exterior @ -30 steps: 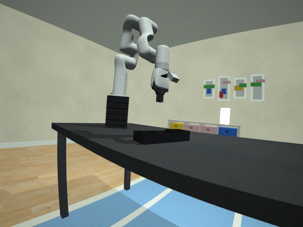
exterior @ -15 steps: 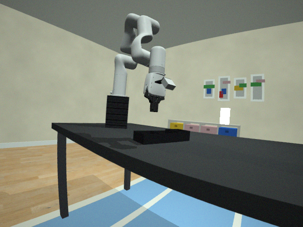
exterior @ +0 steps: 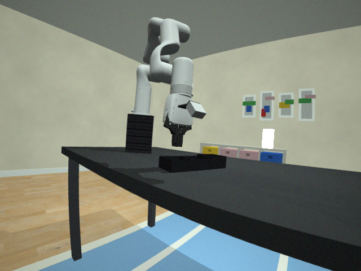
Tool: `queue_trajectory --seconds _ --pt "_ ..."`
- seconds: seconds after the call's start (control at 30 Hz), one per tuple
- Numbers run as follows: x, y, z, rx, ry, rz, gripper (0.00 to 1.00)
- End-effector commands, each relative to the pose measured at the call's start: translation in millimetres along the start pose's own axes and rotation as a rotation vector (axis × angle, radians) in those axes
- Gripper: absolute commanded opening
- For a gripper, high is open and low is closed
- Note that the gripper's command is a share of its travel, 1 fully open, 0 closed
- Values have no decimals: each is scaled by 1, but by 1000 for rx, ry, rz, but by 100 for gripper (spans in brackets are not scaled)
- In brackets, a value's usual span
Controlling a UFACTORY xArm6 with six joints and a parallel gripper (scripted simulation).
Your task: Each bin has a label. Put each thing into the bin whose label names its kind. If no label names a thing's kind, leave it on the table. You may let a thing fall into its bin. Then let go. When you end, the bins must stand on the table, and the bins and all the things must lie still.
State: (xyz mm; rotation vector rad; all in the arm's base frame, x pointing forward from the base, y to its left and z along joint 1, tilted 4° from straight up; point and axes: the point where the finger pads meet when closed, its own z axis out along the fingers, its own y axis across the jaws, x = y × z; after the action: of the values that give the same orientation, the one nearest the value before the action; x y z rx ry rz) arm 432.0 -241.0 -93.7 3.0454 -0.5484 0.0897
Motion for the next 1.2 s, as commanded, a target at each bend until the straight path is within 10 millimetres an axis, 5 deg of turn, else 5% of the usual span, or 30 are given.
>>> queue_trajectory --seconds 0.0,0.9,1.17 --pt "4 2 0 2 3 -1 7" --pt "4 2 59 2 3 -1 7" --pt "4 2 60 2 3 -1 7"
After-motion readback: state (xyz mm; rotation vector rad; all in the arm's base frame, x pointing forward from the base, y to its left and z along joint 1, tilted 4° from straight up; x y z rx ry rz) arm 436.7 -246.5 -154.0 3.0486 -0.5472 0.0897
